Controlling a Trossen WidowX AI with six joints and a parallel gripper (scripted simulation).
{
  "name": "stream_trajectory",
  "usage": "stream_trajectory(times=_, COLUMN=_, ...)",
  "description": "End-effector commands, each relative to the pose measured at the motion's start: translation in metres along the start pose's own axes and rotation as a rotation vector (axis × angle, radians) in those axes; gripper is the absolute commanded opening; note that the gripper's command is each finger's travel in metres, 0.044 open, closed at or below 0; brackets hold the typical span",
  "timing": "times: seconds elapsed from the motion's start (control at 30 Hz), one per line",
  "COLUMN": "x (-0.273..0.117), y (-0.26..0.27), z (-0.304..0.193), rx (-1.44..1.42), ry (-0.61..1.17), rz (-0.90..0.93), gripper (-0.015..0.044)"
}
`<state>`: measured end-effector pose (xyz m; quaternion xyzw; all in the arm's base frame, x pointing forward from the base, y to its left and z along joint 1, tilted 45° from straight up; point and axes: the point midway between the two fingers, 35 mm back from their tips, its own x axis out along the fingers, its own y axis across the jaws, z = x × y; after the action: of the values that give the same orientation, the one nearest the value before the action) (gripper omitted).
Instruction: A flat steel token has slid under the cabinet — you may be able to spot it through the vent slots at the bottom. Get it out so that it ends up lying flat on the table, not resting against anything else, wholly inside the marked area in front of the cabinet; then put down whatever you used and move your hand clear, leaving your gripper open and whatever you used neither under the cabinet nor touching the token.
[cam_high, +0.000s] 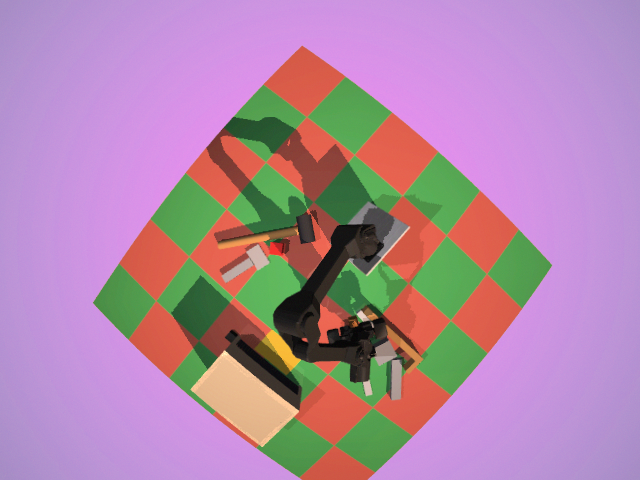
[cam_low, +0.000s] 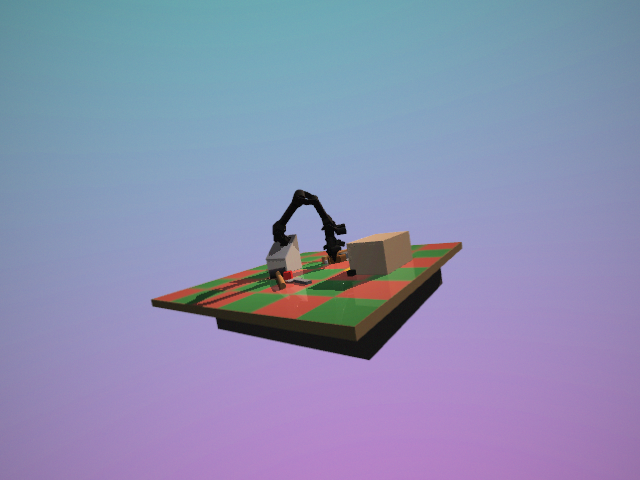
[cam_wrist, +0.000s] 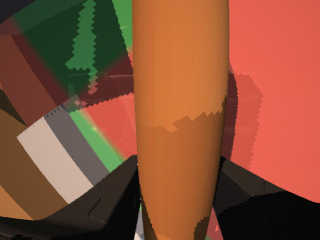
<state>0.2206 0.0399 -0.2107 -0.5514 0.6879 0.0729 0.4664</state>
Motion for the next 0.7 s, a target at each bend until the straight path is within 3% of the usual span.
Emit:
stream_trajectory(times=0.0, x=0.000, y=-0.001, z=0.000, rx=0.001, ry=0.000, rz=-0.001, gripper=0.0000)
stream_trajectory(times=0.67, x=-0.003, y=-0.020, z=-0.013, rx=0.000, ry=0.004, rz=-0.005, gripper=0.0000)
